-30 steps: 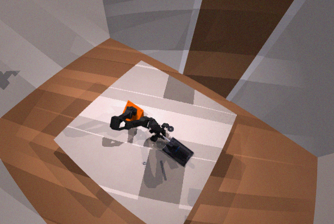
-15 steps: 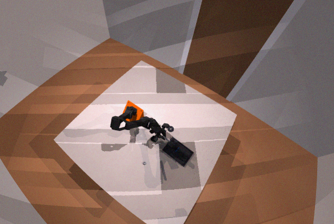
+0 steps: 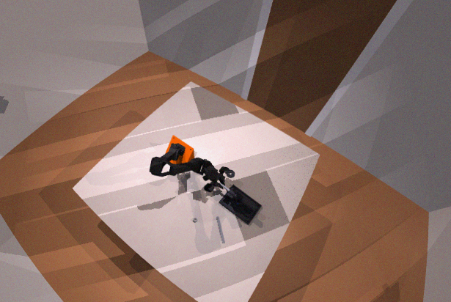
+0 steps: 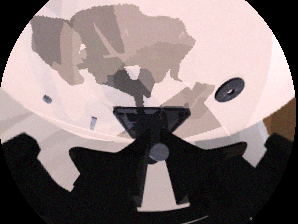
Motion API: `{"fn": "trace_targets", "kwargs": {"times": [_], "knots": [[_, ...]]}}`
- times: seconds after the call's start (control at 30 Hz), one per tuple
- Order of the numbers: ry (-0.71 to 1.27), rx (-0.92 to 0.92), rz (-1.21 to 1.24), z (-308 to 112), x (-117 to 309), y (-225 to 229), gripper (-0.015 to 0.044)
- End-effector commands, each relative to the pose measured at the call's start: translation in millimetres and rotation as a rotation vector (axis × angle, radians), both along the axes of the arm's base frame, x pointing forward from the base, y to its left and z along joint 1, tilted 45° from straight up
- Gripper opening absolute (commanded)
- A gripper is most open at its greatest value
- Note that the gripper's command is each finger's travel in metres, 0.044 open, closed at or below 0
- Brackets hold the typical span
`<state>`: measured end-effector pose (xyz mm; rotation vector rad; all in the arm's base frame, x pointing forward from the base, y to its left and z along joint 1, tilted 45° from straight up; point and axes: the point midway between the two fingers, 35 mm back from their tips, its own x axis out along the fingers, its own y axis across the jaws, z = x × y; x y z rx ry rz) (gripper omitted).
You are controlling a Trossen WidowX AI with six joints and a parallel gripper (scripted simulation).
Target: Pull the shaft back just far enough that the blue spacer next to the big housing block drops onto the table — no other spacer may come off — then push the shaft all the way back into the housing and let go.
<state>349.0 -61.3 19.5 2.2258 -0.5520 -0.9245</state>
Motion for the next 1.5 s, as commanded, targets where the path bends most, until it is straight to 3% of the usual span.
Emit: {"fn": "trace_targets", "kwargs": {"times": [0.0,1.47], "knots": [[-0.012,0.002,0.005,3,7,1,0.0000],[-0.012,0.002,0.005,4,24,-1,0.0000]]}}
